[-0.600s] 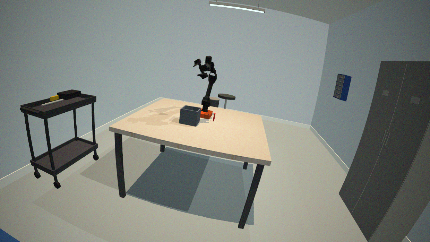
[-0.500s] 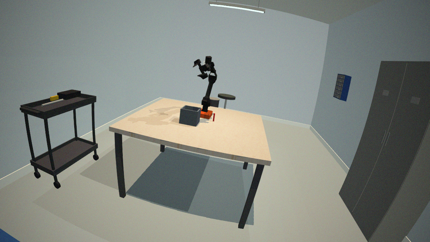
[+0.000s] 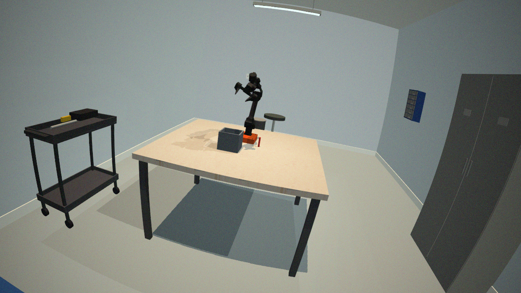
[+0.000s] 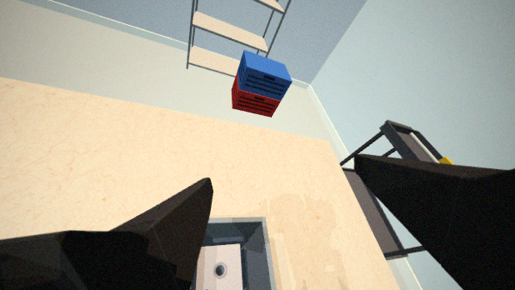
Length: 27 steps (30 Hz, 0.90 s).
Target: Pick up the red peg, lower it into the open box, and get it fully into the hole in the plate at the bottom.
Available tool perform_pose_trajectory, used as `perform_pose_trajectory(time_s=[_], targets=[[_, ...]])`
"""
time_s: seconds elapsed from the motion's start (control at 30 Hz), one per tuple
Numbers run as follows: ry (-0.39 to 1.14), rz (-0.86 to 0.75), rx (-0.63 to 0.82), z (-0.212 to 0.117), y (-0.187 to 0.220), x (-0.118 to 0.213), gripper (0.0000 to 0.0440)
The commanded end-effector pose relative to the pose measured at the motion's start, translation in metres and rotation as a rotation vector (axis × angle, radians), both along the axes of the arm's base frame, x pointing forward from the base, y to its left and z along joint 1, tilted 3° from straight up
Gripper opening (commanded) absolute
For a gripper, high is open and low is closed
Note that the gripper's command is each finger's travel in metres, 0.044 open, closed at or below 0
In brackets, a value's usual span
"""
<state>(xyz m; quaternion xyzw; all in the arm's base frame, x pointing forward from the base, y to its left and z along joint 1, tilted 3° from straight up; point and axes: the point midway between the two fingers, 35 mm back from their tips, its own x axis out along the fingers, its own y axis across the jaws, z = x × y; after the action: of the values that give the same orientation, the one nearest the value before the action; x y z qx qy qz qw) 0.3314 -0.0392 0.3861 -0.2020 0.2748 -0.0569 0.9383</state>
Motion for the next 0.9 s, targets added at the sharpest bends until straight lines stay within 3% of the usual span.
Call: perform_pose_trajectory(time_s=[0.0,0.47,0.87], targets=[[0.049,-0.015,0.118,-0.019,0.013,-0.004,0.044],[0.295,-0.132,0.522,-0.087,0.064,-0.034,0.044],[0.562,-0.33,0.778,-0.139,0.104,-0.077,0.044]])
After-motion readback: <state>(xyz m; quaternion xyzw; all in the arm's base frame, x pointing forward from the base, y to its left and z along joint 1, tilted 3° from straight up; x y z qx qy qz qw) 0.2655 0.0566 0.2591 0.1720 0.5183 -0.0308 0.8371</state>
